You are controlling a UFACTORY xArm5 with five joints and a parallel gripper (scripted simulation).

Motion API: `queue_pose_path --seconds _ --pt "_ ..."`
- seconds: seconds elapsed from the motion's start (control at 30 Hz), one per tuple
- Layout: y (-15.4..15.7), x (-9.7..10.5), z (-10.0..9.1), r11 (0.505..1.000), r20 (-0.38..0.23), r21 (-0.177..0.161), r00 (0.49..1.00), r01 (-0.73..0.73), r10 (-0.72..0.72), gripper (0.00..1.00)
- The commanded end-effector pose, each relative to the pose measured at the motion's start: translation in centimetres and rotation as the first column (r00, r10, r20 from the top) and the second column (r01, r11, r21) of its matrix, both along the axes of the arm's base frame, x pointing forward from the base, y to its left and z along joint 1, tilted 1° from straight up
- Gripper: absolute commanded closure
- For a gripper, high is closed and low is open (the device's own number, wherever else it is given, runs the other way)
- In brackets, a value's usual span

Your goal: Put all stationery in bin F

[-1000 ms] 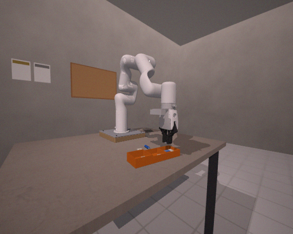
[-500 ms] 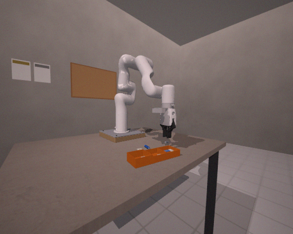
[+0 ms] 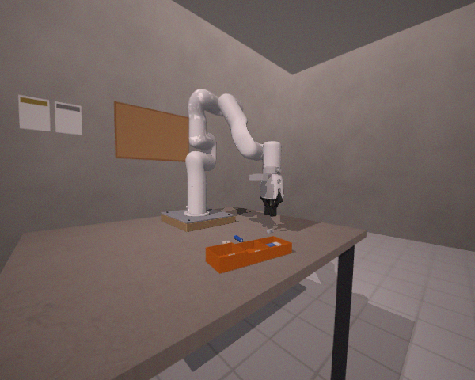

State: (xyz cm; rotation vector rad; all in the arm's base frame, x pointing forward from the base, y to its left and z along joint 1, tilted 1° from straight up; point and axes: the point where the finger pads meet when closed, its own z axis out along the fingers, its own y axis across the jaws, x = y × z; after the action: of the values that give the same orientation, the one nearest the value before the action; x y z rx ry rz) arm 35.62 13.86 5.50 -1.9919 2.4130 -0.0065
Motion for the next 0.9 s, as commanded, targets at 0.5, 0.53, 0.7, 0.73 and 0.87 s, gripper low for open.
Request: queue_pose_path --seconds 0.5,0.53,0.7,0.73,0.87 --pt "-0.01 0.21 0.20 1.000 0.005 0.002 1.000 0.004 -0.004 0.70" --pt "-0.02 0.22 0.20 1.000 0.005 0.002 1.000 0.004 -0.004 0.70" --pt "-0.06 0.25 0.20 1.000 0.005 0.002 1.000 0.004 -0.004 0.70" --pt "-0.06 0.25 0.20 1.000 0.005 0.002 1.000 0.004 -0.004 0.70" --pt "-0.08 0.26 0.20 1.000 0.005 0.002 1.000 0.004 -0.004 0.70"
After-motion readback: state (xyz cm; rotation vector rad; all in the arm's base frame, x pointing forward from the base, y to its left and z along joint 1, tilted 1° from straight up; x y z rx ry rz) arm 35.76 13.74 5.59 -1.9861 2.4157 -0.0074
